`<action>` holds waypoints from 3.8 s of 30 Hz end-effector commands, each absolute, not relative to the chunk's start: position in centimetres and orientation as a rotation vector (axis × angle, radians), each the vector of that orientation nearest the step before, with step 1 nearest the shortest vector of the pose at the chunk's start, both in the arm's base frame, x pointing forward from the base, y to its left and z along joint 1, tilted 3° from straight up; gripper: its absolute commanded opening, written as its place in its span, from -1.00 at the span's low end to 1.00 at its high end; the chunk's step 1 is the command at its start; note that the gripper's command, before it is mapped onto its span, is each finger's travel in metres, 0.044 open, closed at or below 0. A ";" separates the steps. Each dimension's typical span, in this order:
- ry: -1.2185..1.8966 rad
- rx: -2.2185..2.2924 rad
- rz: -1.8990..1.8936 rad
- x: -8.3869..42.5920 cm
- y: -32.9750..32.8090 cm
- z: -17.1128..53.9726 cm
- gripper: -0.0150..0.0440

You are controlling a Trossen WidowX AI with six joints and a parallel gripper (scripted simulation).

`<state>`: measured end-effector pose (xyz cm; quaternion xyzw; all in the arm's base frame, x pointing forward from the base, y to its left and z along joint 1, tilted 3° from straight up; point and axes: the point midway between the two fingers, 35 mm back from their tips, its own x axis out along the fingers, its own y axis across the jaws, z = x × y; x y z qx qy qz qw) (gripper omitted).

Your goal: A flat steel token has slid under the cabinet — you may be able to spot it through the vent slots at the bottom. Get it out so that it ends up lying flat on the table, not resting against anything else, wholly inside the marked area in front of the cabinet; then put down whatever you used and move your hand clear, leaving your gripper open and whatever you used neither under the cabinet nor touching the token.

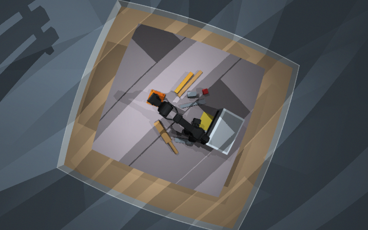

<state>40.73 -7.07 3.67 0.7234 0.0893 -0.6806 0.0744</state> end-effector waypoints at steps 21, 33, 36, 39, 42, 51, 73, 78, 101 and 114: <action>0.282 2.171 -2.042 40.1 -4.3 3.6 -0.49; 0.282 2.171 -2.042 40.0 -4.2 3.6 -0.49; 0.282 2.171 -2.042 39.9 -4.3 3.6 -0.49; 0.282 2.170 -2.042 39.6 -4.4 3.6 -0.49; 0.282 2.170 -2.043 39.3 -4.5 3.5 -0.49; 0.282 2.169 -2.043 38.5 -4.7 3.5 -0.49; 0.281 2.168 -2.045 36.4 -5.3 3.3 -0.49; 0.281 2.167 -2.045 35.9 -5.4 3.3 -0.49; 0.281 2.165 -2.047 33.4 -6.1 3.1 -0.49; 0.281 2.164 -2.048 32.0 -6.5 3.0 -0.49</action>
